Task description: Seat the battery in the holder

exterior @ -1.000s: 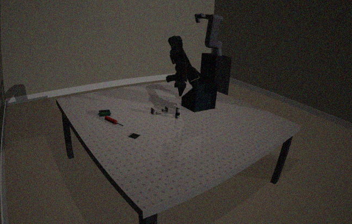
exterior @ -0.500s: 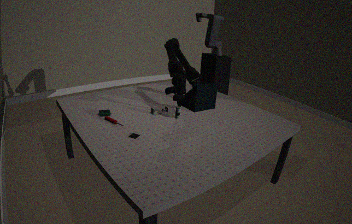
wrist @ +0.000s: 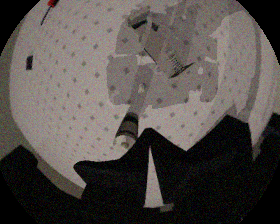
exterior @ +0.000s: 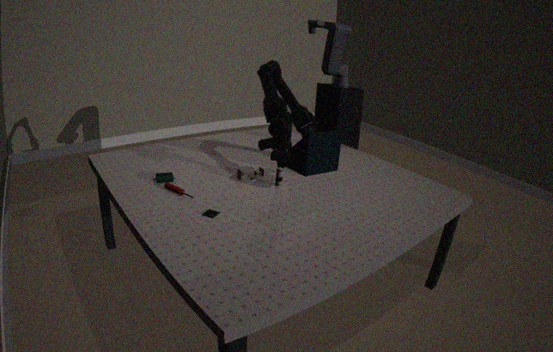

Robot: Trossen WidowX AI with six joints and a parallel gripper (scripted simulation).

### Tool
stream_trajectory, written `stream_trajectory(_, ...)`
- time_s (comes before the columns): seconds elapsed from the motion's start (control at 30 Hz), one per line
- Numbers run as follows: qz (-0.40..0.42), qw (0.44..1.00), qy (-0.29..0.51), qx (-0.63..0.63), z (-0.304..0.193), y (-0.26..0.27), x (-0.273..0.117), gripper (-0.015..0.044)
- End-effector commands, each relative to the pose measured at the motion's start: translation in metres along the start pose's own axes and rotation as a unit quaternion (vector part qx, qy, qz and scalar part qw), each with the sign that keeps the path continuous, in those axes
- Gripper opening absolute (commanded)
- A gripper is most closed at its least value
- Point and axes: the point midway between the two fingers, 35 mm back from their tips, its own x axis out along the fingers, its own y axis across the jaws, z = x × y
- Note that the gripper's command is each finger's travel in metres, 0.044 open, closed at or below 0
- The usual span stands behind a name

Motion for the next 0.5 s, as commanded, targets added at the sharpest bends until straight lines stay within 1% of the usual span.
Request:
stream_trajectory(0.0, 0.002, 1.000, -0.001, 0.000, 0.001, 0.008, -0.001, 0.0000)
stream_trajectory(0.47, 0.003, 1.000, -0.001, 0.001, 0.001, 0.031, -0.002, 0.0000)
